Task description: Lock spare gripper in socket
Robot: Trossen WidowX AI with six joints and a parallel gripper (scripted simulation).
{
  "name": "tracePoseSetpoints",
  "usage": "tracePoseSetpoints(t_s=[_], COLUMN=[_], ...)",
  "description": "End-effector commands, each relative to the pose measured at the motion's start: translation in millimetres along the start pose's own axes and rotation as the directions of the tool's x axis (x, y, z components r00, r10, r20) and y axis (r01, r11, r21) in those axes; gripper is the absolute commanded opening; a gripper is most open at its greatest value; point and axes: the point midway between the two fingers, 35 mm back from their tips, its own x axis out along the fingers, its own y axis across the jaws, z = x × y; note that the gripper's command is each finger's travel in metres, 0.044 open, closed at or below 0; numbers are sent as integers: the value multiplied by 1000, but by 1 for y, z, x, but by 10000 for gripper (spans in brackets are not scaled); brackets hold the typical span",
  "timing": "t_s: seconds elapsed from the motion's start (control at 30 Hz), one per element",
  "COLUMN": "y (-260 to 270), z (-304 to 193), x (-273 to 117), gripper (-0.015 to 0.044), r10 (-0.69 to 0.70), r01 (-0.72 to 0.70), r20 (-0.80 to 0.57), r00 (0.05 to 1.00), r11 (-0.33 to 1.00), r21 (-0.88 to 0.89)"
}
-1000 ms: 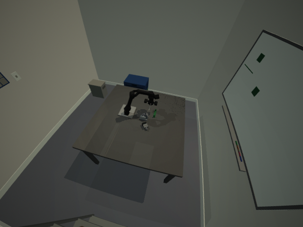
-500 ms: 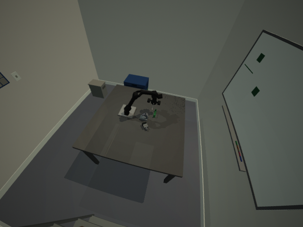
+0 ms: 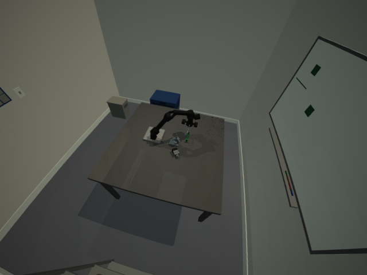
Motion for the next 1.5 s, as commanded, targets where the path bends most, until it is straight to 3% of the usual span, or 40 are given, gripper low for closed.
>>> tracePoseSetpoints(t_s=[0.0, 1.47], y=[-8, -13], z=[2, -10], x=[2, 62], gripper=[0, 0], r10=[0, -15], r01=[0, 15], r20=[-1, 7], r00=[1000, 1000], r11=[1000, 1000], r21=[2, -5])
